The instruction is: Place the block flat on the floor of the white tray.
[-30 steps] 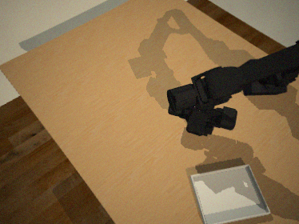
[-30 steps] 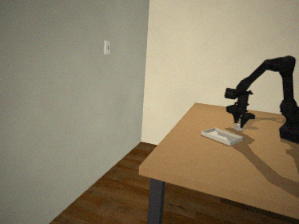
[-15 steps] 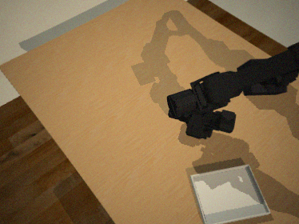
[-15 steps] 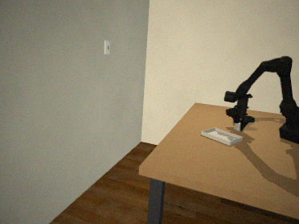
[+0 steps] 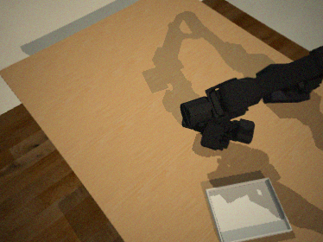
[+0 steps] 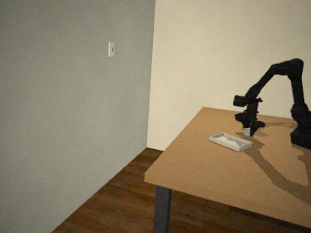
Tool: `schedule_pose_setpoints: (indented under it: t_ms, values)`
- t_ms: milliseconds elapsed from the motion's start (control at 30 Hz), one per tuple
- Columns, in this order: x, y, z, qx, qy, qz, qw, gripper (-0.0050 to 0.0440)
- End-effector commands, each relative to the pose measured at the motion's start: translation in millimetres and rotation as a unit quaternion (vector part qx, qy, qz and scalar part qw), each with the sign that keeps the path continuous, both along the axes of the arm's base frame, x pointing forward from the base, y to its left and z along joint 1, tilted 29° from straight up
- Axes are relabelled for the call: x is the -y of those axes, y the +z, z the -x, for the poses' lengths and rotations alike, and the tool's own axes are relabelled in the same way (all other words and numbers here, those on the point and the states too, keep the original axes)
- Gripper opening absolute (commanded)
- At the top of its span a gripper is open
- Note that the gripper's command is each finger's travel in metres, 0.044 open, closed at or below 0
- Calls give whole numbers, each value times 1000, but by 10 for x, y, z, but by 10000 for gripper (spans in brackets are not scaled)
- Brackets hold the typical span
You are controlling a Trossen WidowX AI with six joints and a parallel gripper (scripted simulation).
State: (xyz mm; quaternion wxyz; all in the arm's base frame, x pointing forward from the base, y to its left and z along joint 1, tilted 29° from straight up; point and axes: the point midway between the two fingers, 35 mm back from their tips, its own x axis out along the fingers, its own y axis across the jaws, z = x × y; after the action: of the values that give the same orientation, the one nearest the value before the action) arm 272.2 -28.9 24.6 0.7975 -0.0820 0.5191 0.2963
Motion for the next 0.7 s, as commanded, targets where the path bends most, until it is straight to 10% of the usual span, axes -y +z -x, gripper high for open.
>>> schedule_pose_setpoints:
  t_ms: [0, 400, 433, 667]
  values:
    - [16, 39, -30, 8, -1, 4, 1000, 255]
    - [16, 39, -30, 8, -1, 4, 1000, 255]
    - [16, 39, -30, 8, -1, 4, 1000, 0]
    - [16, 39, -30, 8, -1, 4, 1000, 0]
